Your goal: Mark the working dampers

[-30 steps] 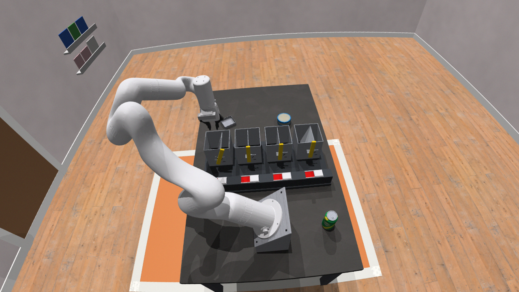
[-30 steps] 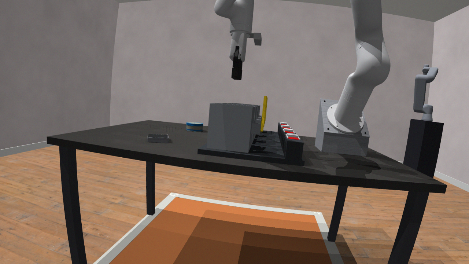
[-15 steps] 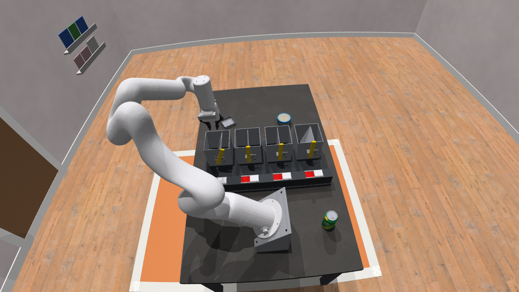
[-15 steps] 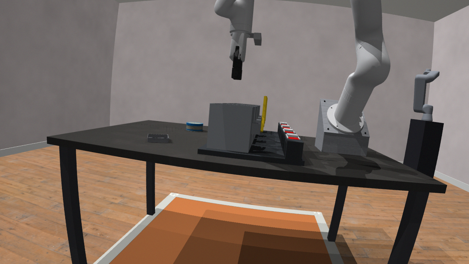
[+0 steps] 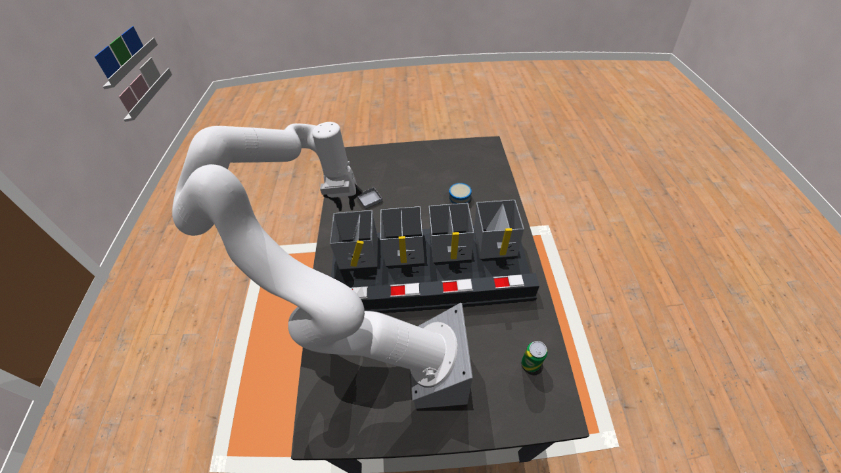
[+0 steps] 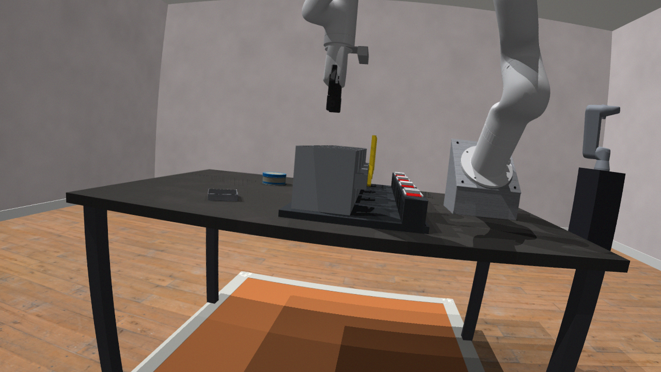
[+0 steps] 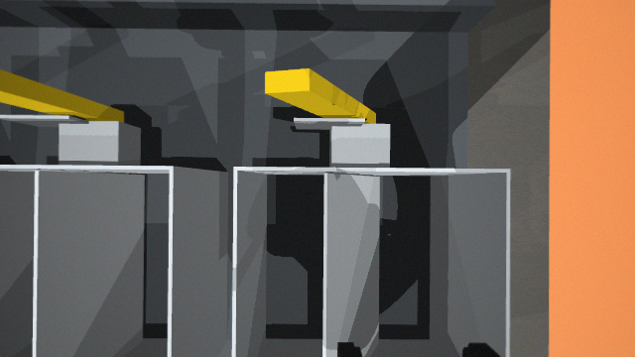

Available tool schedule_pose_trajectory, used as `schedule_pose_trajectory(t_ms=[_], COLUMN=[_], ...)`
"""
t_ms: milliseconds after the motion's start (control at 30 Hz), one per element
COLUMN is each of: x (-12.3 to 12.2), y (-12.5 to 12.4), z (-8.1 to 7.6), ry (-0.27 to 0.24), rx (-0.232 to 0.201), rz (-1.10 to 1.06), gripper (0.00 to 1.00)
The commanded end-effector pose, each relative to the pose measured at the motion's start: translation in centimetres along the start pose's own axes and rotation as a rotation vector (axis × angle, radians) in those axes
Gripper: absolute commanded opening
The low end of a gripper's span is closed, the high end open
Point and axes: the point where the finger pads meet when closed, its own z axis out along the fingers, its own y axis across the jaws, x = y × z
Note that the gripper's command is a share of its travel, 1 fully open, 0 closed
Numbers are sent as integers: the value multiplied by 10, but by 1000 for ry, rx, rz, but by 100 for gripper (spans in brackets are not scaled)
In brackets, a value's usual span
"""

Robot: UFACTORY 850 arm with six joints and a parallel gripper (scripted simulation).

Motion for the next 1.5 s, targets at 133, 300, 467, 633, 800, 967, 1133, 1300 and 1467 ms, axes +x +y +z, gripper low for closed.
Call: schedule_pose_trajectory(t_ms=[133, 300, 467, 633, 800, 967, 1133, 1300, 1467], x=[-1, -1, -1, -1, -1, -1, 3, 36, 63], y=[0, 0, 0, 0, 0, 0, -2, -20, -35], z=[-1, -1, -1, -1, -1, -1, 0, 10, 17], ry=[-2, -2, -2, -2, -2, -2, 0, -1, 2], rx=[0, 0, 0, 0, 0, 0, -11, -114, -196], rz=[-1, -1, -1, -1, -1, -1, -1, -1, -1], gripper=[39, 39, 39, 39, 39, 39, 39, 39, 39])
